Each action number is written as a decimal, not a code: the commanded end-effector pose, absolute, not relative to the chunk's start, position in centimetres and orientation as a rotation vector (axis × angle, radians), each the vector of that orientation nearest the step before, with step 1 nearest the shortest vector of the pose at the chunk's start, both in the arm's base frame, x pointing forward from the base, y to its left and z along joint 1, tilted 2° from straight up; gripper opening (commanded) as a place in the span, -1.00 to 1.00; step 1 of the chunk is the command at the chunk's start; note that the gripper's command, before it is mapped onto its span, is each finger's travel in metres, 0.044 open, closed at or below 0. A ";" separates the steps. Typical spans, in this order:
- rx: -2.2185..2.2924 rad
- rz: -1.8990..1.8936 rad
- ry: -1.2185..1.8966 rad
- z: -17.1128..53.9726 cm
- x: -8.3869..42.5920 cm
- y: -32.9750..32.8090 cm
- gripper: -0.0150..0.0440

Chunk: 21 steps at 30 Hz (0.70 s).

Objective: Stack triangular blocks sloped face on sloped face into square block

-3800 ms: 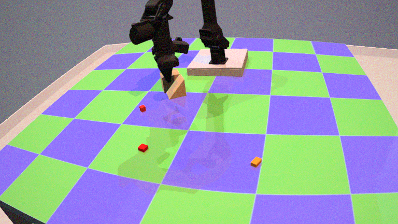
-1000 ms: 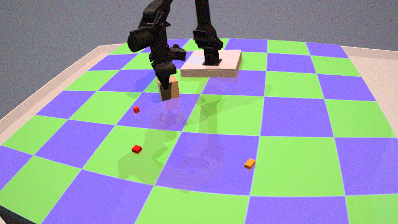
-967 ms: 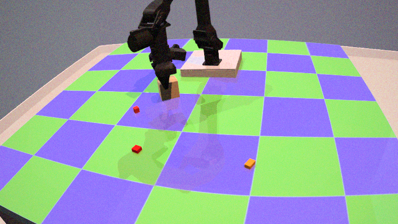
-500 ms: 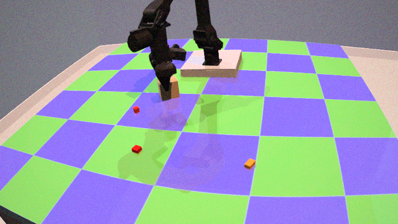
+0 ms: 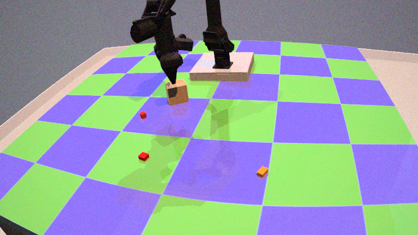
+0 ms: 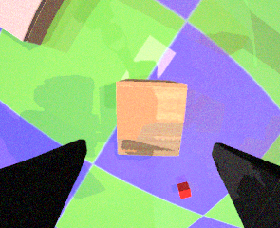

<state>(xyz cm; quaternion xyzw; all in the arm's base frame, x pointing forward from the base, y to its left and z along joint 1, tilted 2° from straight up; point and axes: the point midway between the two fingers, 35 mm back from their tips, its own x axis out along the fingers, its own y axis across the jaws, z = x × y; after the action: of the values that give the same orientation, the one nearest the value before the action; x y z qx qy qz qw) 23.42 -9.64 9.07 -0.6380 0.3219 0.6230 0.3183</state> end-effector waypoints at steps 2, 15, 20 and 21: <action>-1.700 1.613 0.845 15.6 23.0 -9.4 1.00; -1.714 1.602 0.842 15.2 23.2 -9.5 1.00; -1.714 1.602 0.842 15.2 23.2 -9.5 1.00; -1.714 1.602 0.842 15.2 23.2 -9.5 1.00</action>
<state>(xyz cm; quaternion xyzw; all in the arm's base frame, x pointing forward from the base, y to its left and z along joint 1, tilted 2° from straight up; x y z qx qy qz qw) 23.20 -9.50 15.27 -0.6512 0.3202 0.6095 0.3191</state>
